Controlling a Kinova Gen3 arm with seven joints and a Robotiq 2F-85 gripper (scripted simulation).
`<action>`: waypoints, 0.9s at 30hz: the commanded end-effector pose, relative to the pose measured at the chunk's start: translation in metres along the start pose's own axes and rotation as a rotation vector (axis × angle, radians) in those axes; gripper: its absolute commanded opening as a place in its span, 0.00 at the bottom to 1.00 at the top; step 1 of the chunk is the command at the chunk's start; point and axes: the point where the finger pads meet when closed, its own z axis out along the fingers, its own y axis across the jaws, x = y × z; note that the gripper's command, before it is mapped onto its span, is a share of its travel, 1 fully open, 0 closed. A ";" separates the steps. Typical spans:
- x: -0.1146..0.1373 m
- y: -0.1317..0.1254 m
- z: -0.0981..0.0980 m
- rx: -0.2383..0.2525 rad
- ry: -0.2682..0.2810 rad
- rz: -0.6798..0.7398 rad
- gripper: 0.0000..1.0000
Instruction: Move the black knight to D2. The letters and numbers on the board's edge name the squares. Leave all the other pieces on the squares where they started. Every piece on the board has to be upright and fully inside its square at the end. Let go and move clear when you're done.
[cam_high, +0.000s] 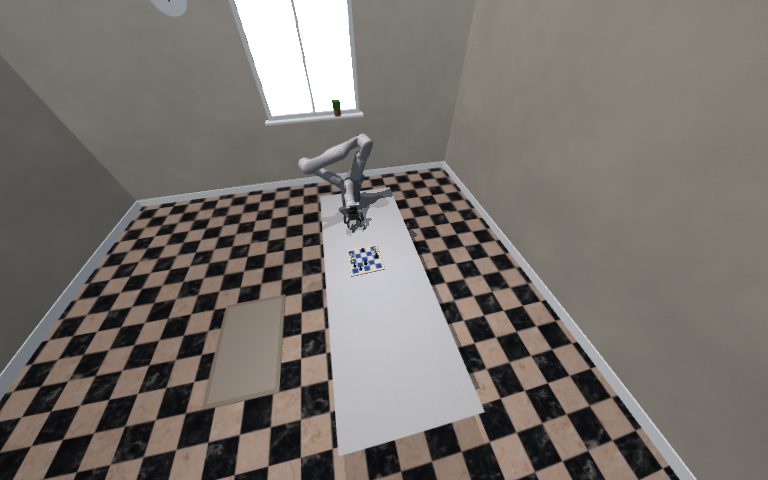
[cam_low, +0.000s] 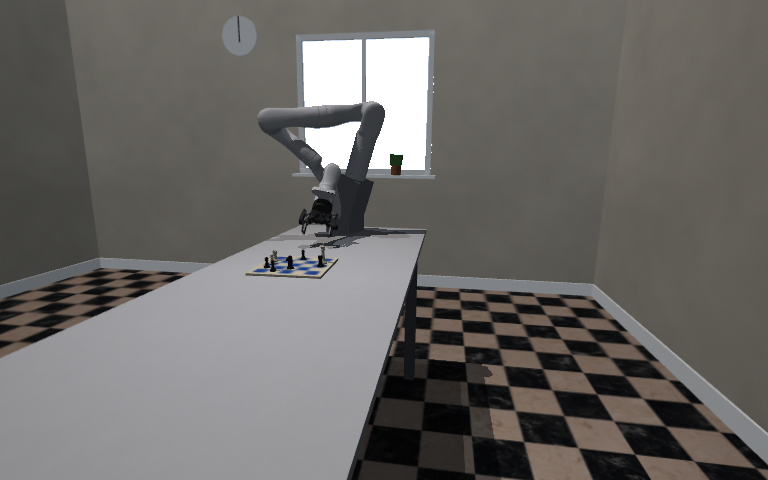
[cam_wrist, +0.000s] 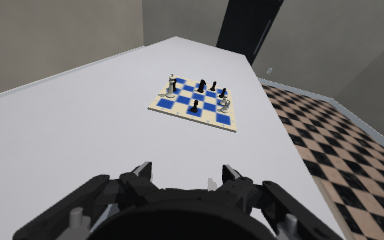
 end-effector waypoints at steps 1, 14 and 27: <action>0.001 0.000 0.000 -0.001 0.001 -0.001 1.00; 0.034 0.007 -0.030 0.000 0.001 -0.001 1.00; 0.067 0.014 -0.060 0.000 0.001 -0.001 1.00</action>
